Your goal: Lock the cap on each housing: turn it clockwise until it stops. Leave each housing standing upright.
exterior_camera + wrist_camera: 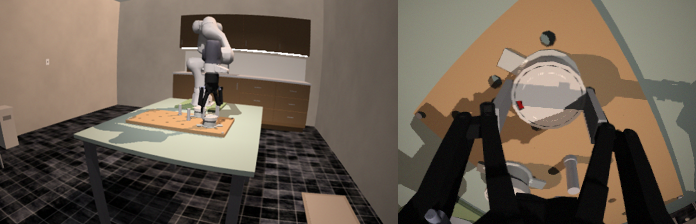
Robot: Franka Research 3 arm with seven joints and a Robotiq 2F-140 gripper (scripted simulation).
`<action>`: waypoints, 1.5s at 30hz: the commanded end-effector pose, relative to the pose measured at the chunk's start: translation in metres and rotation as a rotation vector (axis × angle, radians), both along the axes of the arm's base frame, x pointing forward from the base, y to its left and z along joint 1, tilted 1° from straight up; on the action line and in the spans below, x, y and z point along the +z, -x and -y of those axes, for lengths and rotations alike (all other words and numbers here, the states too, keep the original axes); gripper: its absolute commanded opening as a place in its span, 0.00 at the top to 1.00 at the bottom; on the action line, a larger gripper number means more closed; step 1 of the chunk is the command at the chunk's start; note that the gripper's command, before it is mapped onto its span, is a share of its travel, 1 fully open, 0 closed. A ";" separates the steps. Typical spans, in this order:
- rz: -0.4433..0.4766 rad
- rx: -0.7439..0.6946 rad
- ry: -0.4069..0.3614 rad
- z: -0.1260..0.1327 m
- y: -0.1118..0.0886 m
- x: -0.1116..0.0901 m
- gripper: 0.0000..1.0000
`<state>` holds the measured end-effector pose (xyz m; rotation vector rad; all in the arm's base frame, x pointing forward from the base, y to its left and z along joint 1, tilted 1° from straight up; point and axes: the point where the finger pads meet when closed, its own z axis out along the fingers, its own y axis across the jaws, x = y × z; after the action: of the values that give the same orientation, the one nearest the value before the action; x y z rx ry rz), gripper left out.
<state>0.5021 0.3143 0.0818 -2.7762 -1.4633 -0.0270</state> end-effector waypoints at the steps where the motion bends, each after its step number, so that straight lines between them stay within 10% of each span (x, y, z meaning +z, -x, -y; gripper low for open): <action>1: -0.005 -0.012 0.001 0.002 0.000 -0.002 0.90; 45: -0.006 -0.012 0.001 0.009 -0.001 -0.002 0.90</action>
<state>0.5033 0.3104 0.0818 -2.7815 -1.4525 -0.0254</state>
